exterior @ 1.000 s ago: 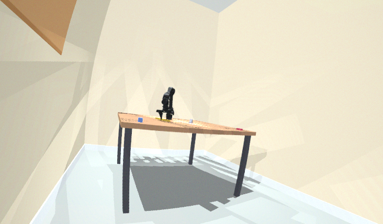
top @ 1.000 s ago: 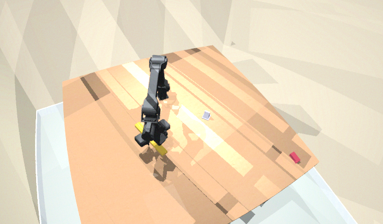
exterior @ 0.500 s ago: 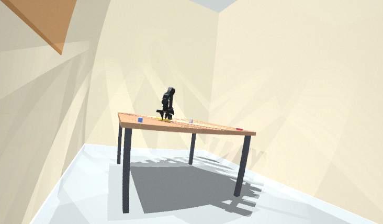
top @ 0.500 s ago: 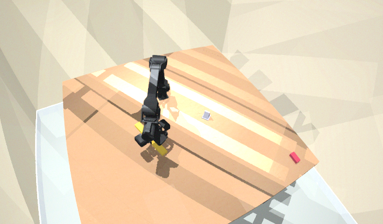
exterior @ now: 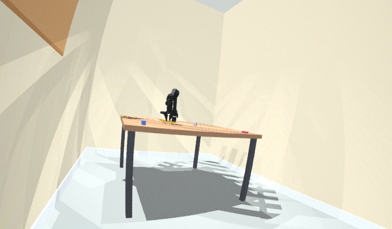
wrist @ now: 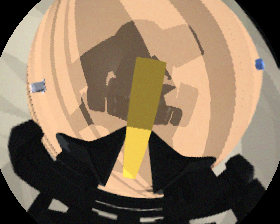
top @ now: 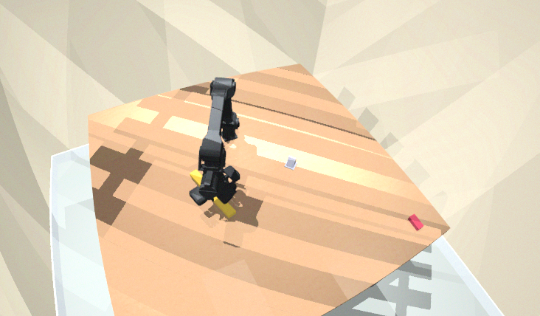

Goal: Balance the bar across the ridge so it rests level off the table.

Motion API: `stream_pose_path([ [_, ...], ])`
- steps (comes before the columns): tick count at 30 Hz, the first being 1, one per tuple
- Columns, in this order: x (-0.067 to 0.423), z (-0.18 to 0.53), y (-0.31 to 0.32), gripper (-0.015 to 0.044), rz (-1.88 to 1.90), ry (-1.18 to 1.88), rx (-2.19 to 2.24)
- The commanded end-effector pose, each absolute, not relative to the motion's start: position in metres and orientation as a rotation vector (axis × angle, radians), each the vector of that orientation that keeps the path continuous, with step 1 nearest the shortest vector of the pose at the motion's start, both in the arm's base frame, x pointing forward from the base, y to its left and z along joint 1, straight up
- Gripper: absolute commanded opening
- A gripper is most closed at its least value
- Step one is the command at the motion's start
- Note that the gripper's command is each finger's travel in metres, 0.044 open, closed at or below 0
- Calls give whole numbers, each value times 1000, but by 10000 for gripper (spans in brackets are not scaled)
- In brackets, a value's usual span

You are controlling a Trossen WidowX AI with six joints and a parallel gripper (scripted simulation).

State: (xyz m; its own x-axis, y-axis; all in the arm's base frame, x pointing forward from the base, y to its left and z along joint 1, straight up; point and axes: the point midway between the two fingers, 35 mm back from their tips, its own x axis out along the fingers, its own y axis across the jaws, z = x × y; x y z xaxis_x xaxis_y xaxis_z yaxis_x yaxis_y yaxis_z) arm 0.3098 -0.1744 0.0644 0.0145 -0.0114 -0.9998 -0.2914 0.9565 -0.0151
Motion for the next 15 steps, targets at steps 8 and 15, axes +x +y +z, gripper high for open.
stream_pose_path([
  [8, 313, 97, -176, 0, 215, 1531, -252],
  [15, 312, 115, -176, 0, 216, 1530, -252],
])
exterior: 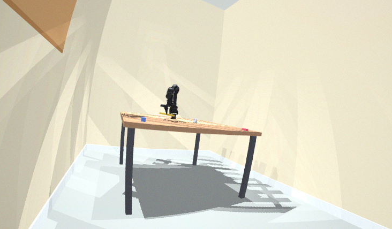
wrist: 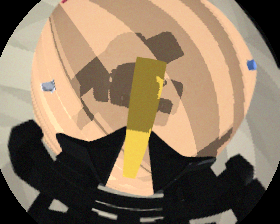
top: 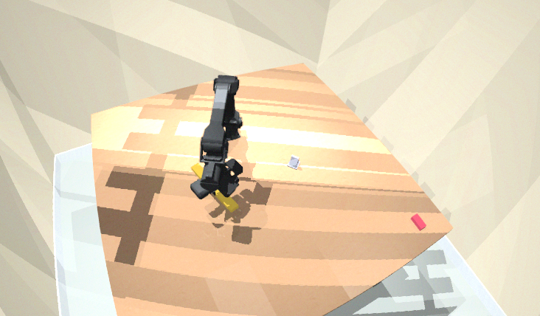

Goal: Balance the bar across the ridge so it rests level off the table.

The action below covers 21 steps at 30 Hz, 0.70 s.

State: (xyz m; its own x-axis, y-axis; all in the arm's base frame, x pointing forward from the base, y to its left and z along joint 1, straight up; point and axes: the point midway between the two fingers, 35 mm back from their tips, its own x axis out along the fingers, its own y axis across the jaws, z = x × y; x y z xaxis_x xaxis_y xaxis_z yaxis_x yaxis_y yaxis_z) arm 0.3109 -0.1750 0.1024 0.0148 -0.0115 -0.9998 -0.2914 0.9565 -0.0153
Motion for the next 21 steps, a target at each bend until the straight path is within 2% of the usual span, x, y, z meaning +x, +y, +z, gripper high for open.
stream_pose_path([
  [1, 312, 117, -175, 0, 216, 1530, -252],
  [15, 309, 147, -173, 0, 217, 1530, -251],
  [21, 318, 147, -153, 0, 167, 1533, -197],
])
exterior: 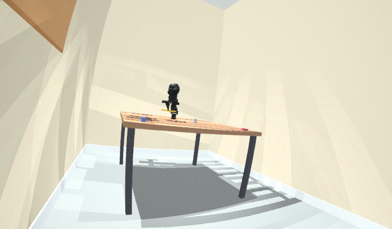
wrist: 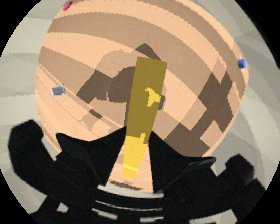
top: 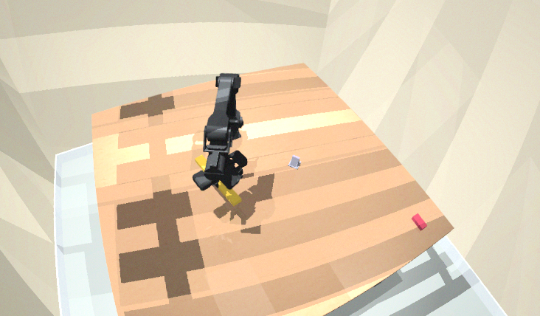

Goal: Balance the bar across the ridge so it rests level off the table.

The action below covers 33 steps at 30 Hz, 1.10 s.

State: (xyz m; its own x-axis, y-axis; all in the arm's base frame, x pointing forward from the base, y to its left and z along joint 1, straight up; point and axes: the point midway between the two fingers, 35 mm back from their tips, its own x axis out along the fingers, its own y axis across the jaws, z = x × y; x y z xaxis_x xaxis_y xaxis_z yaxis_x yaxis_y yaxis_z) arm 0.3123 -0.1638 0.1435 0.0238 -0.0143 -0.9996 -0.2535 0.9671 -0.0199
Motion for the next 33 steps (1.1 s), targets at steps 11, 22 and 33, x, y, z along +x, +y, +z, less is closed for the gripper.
stream_pose_path([
  [11, 333, 147, -112, 0, 64, 1536, -84],
  [22, 342, 147, -69, 0, -42, 1535, 32],
  [33, 346, 147, -26, 0, -148, 1530, 149],
])
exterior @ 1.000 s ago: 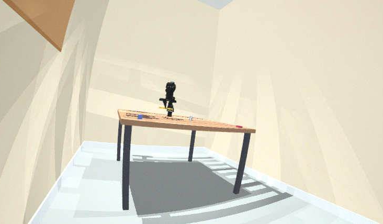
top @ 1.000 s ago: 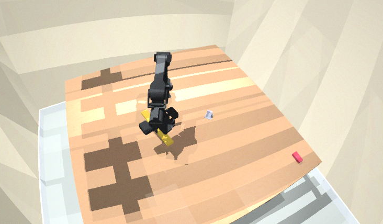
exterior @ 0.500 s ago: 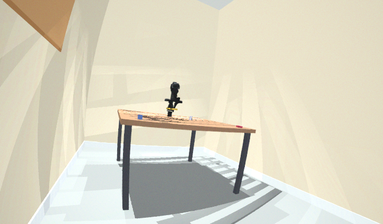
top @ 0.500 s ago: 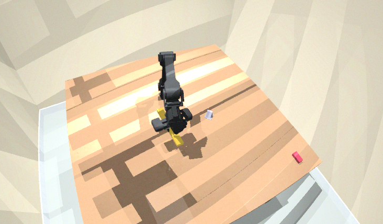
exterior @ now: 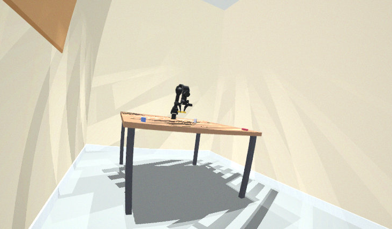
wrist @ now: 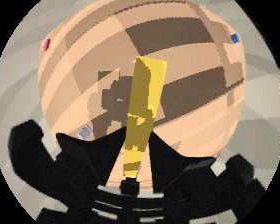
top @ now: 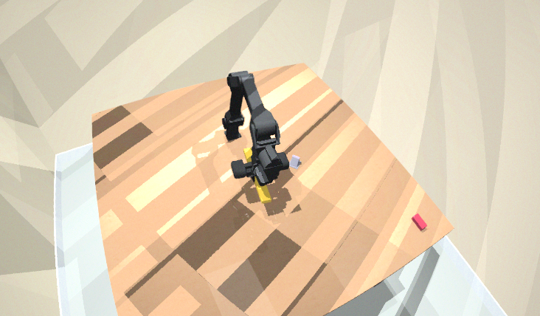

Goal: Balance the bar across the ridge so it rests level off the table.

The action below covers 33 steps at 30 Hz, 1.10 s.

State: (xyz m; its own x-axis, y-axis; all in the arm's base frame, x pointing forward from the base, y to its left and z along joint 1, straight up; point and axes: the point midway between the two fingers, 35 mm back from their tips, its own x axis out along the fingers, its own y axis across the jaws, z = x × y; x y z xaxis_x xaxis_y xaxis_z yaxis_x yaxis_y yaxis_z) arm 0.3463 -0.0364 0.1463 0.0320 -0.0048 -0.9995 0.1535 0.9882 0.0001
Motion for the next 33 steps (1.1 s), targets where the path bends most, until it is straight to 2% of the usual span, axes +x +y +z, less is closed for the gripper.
stream_pose_path([
  [1, 346, 147, -22, 0, -158, 1530, 160],
  [33, 319, 148, 101, 0, -484, 1484, 516],
])
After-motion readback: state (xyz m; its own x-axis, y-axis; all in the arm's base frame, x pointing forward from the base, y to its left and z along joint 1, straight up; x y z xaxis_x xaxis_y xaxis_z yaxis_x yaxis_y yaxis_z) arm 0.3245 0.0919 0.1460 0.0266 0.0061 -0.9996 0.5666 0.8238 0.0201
